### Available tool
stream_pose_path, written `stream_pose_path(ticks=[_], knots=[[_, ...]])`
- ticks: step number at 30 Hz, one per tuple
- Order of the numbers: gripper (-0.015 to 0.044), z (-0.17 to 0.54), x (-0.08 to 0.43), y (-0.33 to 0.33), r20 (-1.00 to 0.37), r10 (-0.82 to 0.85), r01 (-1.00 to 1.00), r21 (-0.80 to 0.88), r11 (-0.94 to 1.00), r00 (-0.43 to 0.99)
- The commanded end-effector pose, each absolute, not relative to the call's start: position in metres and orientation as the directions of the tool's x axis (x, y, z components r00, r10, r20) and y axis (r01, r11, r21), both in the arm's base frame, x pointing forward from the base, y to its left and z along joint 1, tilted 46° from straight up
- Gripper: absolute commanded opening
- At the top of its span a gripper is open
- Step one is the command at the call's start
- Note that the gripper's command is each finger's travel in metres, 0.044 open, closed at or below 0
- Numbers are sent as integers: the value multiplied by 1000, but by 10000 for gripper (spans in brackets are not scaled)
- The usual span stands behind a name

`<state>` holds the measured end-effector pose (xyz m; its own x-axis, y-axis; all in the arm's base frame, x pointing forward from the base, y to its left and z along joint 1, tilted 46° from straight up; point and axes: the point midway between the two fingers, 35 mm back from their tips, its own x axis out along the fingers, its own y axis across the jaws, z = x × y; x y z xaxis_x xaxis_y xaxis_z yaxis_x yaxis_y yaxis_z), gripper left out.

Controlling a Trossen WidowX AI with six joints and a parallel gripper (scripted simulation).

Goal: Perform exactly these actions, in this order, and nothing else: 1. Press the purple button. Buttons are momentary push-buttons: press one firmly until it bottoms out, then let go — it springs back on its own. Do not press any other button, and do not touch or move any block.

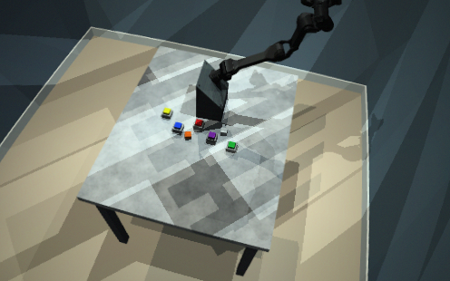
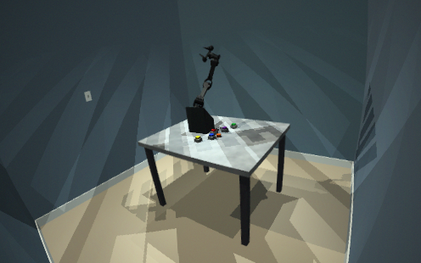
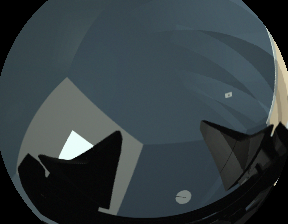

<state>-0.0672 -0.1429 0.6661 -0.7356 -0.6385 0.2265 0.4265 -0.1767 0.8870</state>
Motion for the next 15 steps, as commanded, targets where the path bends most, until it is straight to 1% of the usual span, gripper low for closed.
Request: stream_pose_path(ticks=[1,3,5,9,15], knots=[[400,667,-65,-145,234,-641,438,881,-178,-731],[400,671,-44,-161,297,-661,532,827,-183,-689],[400,675,2,-190,405,-709,696,698,-169,-578],[400,673,43,-210,473,-749,805,578,-134,-464],[400,651,137,-244,544,-822,956,293,2,-165]])
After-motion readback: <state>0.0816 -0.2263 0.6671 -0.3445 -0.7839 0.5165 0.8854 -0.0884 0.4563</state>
